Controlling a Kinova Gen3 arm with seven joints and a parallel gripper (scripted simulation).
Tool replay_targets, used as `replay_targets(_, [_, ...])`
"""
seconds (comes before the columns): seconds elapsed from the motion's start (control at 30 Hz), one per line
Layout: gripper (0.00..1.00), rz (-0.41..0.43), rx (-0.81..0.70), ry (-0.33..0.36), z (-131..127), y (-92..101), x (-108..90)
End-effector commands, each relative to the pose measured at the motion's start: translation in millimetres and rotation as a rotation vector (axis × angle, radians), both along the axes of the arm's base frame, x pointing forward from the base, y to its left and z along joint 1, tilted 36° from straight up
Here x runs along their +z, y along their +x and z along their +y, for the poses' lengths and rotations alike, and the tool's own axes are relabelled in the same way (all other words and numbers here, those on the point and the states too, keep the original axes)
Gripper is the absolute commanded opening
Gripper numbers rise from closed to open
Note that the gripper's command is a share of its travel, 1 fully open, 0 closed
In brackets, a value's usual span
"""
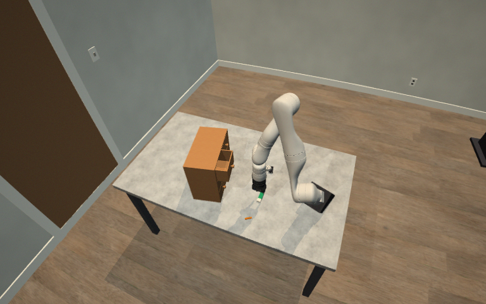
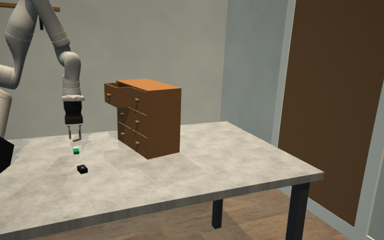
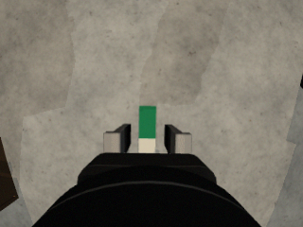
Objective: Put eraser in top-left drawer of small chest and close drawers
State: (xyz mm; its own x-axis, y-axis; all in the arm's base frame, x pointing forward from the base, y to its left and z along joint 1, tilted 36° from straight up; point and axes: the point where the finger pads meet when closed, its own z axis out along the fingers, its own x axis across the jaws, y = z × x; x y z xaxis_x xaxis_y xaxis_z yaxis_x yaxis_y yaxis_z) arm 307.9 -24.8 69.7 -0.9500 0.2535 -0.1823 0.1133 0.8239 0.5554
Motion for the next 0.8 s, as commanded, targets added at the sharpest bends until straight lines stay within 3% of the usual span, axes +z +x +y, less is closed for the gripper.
replay_targets(0.0, [0.75,-0.004,0.002,0.003,5,2.6,-3.7])
replay_targets(0.43, [0.75,-0.004,0.002,0.002,21,11.6,-30.0])
replay_targets(0.77, [0.75,-0.005,0.001,0.001,25,15.2,-37.1])
